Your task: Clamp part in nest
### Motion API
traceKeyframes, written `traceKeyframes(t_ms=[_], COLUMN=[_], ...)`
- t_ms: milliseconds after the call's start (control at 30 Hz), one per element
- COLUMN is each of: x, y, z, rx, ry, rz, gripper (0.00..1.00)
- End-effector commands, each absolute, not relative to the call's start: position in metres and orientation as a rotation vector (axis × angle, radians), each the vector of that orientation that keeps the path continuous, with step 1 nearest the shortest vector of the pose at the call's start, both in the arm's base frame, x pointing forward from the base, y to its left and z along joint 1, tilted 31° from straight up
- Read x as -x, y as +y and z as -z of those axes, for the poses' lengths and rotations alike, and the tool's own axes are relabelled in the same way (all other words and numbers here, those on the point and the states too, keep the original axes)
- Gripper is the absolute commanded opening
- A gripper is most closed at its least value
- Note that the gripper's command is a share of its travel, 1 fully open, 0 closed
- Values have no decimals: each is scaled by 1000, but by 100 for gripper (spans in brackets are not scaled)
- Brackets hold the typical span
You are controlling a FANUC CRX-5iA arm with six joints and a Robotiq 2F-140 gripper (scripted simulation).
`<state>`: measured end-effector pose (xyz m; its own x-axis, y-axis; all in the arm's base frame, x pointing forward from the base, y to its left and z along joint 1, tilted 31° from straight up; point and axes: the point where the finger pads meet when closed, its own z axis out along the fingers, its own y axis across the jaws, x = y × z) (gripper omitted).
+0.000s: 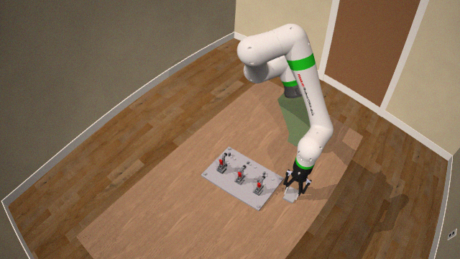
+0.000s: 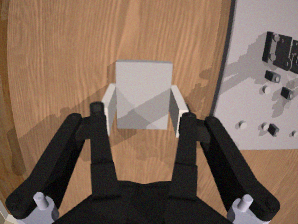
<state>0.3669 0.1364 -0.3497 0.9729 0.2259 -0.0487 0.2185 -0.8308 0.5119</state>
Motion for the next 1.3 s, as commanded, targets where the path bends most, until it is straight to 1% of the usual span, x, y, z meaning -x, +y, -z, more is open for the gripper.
traceKeyframes(t_ms=[0,500,1267], x=[-367,-366,-360], y=[137,145,186], z=[349,336,266], rx=[-2583,-2583,-2583], ry=[313,313,313], rz=[-19,-19,-19], gripper=[0,0,0])
